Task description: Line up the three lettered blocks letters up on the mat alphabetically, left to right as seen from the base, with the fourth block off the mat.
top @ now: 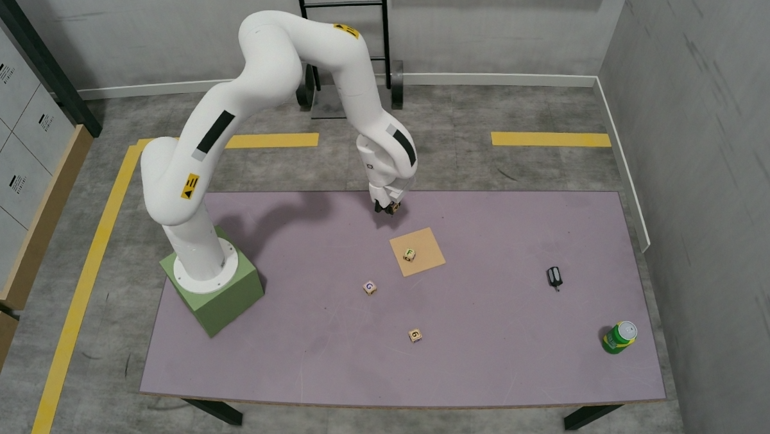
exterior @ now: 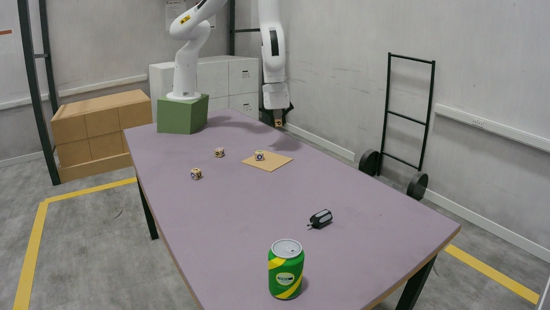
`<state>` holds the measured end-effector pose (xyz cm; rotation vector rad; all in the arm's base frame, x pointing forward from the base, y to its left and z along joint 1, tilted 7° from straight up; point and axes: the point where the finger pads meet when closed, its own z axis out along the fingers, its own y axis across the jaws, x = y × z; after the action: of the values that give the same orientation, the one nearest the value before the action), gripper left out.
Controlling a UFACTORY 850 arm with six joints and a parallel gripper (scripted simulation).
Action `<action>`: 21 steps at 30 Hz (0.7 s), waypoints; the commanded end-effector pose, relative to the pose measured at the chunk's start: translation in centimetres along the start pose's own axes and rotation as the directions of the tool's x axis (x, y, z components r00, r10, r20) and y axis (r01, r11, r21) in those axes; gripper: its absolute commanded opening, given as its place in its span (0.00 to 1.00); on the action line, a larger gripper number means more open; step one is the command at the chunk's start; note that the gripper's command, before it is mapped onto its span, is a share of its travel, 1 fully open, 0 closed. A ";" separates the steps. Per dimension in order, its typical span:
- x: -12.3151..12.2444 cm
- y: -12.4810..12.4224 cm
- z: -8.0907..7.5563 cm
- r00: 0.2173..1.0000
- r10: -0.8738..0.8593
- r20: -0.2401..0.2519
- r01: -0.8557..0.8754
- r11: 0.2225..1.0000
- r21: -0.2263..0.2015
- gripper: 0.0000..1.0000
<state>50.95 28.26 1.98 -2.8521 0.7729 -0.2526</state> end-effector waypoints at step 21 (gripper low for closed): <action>0.3 -0.1 -0.1 0.991 0.019 0.132 -0.014 0.999 -0.036 0.28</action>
<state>51.09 28.17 1.99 -2.8338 0.7905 -0.2472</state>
